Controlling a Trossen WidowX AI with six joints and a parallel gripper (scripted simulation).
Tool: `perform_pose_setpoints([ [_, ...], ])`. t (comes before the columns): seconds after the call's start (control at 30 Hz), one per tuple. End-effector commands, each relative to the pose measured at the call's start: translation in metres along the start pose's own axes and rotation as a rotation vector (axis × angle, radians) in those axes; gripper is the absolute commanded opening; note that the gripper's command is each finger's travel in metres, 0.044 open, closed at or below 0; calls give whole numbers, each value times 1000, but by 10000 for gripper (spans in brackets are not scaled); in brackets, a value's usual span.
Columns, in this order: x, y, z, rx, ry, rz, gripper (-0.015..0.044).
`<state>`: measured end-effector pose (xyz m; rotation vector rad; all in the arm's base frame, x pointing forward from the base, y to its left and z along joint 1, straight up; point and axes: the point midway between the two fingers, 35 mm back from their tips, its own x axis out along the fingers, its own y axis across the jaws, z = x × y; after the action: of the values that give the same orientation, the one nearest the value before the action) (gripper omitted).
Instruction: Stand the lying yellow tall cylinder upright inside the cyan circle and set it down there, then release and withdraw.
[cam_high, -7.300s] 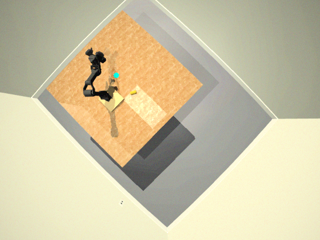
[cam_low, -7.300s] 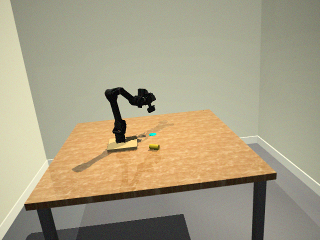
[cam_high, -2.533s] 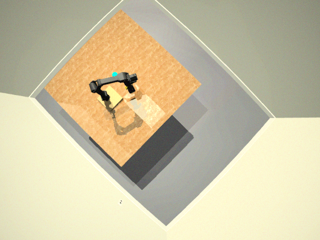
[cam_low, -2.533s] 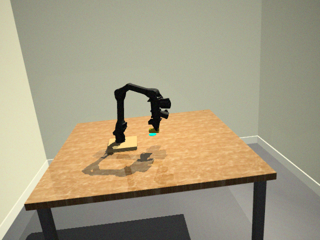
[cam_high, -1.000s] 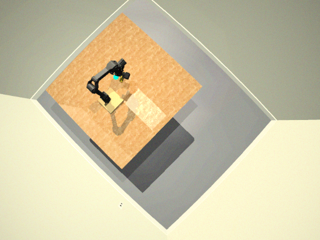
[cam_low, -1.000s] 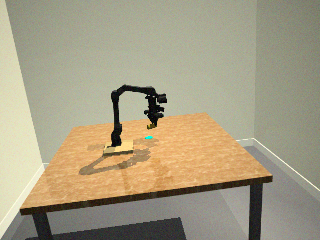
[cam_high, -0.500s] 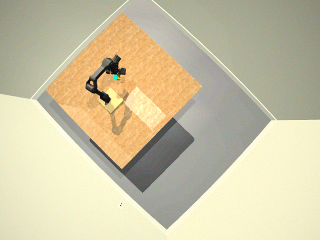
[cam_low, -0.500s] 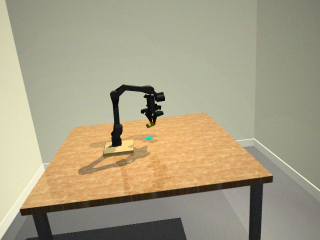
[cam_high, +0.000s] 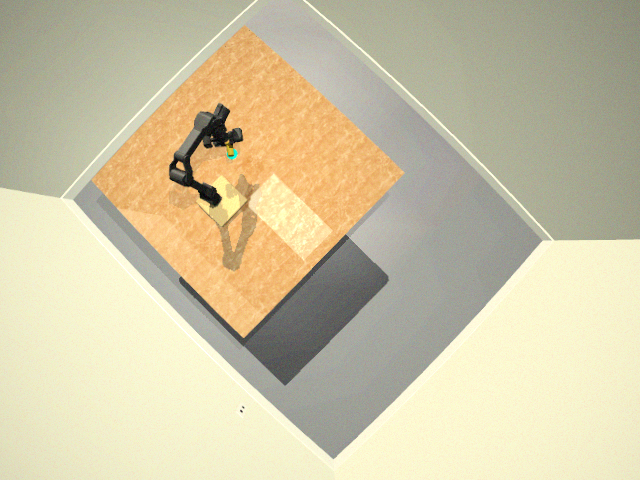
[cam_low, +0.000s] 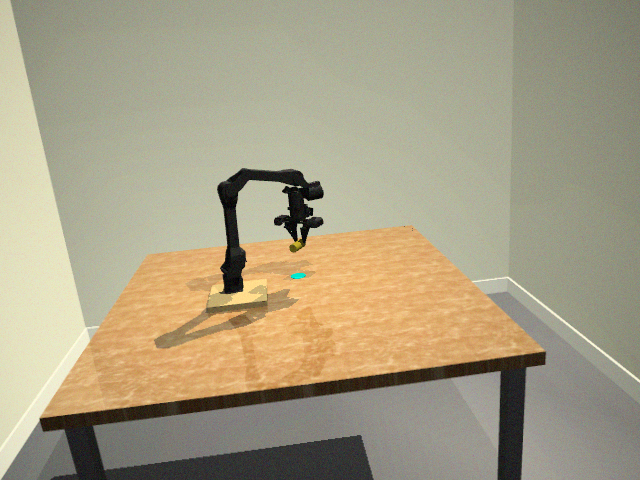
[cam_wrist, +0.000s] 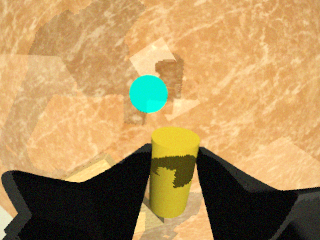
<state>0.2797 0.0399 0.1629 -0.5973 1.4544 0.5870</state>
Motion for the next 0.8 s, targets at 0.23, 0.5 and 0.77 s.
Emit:
perform_pose_setpoints([
  [0.23,-1,30,12,-192,4,4,105],
  [0.5,-1,34,15,-212,-7,8,105],
  [0.77,5,32,19,-183,-63,27,105],
])
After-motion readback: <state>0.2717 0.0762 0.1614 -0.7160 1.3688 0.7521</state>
